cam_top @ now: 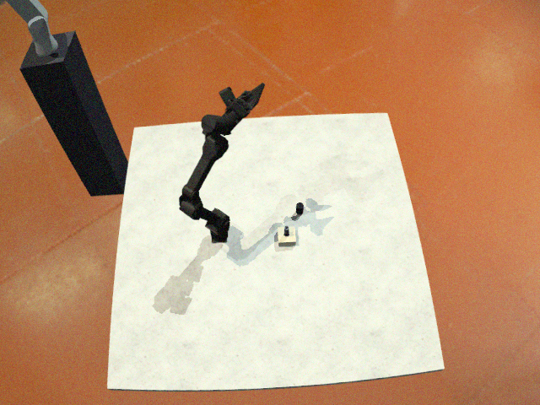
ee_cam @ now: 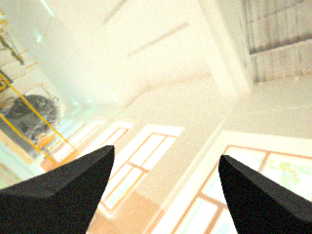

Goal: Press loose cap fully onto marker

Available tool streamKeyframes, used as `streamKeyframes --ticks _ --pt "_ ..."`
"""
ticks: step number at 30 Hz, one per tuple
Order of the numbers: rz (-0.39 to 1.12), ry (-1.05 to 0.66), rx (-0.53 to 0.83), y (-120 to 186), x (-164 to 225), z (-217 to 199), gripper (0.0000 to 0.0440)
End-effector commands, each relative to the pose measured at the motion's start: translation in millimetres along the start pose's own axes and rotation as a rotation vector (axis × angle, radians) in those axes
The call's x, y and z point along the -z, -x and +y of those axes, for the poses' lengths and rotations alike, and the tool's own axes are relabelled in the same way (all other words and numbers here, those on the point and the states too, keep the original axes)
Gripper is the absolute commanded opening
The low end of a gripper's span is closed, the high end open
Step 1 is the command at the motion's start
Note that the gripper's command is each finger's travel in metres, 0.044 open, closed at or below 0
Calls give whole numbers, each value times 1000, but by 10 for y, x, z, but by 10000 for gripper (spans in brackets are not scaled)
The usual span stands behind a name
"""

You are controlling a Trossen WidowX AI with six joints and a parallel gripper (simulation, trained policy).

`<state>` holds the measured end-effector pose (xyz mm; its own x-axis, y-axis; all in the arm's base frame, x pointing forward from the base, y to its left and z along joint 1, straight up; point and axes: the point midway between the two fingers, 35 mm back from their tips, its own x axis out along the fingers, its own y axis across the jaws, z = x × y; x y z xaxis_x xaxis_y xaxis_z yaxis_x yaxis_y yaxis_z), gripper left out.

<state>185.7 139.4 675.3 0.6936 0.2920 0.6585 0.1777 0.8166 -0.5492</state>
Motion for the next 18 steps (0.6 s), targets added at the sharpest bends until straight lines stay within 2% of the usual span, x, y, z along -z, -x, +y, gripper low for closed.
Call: streamKeyframes --ticks 1,18 --pt "20 -13 -43 29 35 73 305" --pt "105 -25 -219 93 226 503 316"
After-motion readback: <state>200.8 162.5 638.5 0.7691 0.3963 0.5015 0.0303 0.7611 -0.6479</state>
